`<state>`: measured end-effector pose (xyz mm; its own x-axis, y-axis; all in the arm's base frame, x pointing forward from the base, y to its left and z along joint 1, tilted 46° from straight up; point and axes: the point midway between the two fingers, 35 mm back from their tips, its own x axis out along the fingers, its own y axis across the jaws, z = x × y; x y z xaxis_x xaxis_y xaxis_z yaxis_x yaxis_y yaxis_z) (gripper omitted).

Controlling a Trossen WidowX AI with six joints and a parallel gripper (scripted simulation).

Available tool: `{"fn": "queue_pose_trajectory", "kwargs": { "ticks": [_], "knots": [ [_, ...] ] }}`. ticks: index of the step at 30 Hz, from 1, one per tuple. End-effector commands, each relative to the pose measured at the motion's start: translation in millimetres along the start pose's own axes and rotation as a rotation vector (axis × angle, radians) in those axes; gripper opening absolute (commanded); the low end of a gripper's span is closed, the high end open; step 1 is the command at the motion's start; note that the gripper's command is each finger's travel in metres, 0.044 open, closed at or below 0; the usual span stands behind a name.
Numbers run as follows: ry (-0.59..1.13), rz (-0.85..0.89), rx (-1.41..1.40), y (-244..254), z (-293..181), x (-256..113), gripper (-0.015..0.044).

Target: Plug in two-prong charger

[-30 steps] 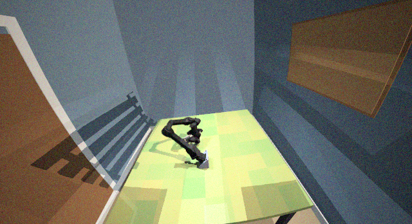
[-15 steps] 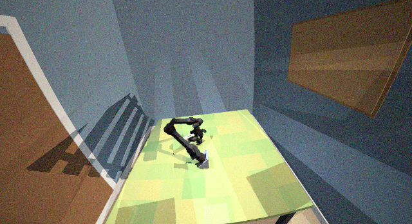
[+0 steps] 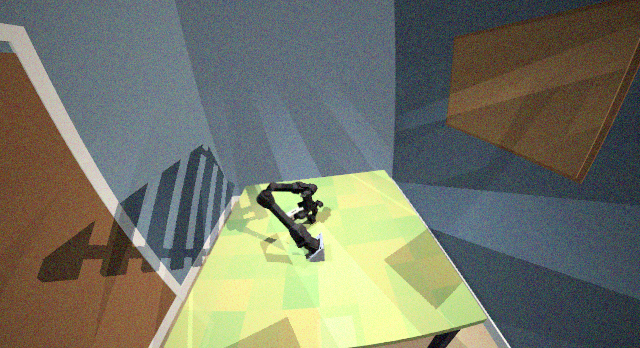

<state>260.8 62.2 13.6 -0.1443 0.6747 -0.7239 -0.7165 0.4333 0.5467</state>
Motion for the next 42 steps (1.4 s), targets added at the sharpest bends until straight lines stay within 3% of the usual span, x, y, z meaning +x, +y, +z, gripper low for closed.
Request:
{"fn": "queue_pose_trajectory", "kwargs": {
  "ticks": [1,42],
  "knots": [
    [-0.001,-0.005,0.010,-3,6,-1,0.0000],
    [-0.001,-0.001,0.067,-9,44,-1,0.0000]
  ]
}}
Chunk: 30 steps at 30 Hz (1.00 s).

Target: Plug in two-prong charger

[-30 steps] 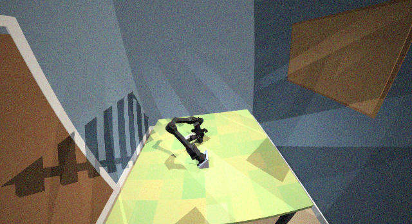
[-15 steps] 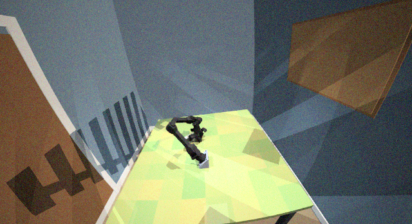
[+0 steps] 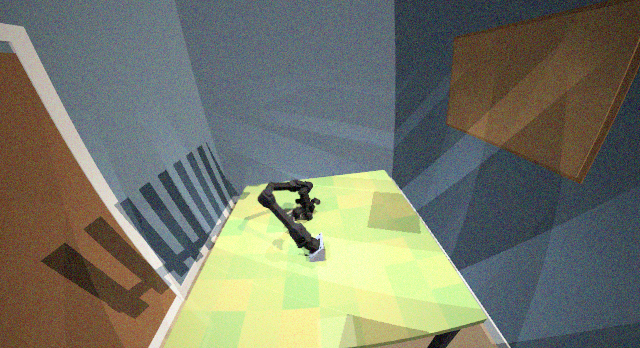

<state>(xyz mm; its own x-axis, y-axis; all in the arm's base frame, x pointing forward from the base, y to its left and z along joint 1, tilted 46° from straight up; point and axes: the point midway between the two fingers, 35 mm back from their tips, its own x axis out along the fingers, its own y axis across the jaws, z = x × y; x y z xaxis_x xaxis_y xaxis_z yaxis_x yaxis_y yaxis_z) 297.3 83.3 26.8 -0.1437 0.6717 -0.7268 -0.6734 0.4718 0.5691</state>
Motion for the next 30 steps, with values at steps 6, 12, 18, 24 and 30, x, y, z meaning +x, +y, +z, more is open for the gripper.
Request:
{"fn": "queue_pose_trajectory", "kwargs": {
  "ticks": [6,12,18,24,30],
  "knots": [
    [-0.003,0.002,0.005,0.7,2.3,-0.7,0.0000],
    [-0.003,0.002,0.005,0.9,3.5,-0.9,0.0000],
    [-0.004,0.002,0.005,0.9,4.7,-1.1,0.0000],
    [-0.004,0.002,0.005,0.9,5.8,-1.2,0.0000],
    [-0.004,0.002,0.005,0.9,6.9,-1.3,0.0000]
  ]
}}
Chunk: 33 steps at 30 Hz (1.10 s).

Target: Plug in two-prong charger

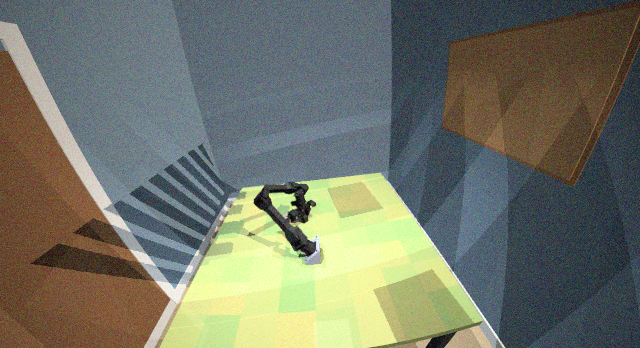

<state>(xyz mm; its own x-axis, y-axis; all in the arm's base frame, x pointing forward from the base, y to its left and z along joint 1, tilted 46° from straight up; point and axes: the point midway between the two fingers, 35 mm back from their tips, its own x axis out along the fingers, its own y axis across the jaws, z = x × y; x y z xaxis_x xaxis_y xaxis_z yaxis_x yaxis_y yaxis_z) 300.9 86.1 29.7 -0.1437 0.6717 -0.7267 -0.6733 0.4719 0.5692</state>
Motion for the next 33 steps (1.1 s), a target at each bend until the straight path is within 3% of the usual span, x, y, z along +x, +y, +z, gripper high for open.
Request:
{"fn": "queue_pose_trajectory", "kwargs": {
  "ticks": [1,33],
  "knots": [
    [-0.004,0.002,0.005,0.3,1.8,-0.6,0.0000],
    [-0.004,0.002,0.005,0.5,4.4,-0.6,0.0000]
  ]
}}
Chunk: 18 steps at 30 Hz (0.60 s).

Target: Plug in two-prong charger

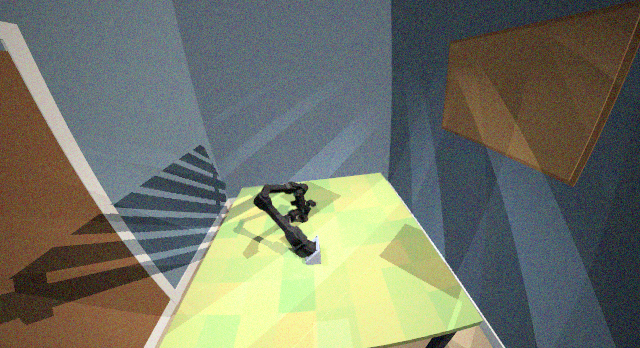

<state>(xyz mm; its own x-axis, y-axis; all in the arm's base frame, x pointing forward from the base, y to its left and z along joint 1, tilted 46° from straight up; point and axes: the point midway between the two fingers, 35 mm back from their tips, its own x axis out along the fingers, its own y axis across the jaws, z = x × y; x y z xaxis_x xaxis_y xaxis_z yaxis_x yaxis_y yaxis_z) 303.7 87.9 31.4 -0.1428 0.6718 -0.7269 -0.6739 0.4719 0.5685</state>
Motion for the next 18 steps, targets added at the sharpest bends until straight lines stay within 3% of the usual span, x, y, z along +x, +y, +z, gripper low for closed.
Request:
{"fn": "queue_pose_trajectory", "kwargs": {
  "ticks": [1,18],
  "knots": [
    [-0.003,0.003,0.005,0.5,0.9,-0.2,0.0000],
    [-0.003,0.003,0.005,0.5,2.0,-0.3,0.0000]
  ]
}}
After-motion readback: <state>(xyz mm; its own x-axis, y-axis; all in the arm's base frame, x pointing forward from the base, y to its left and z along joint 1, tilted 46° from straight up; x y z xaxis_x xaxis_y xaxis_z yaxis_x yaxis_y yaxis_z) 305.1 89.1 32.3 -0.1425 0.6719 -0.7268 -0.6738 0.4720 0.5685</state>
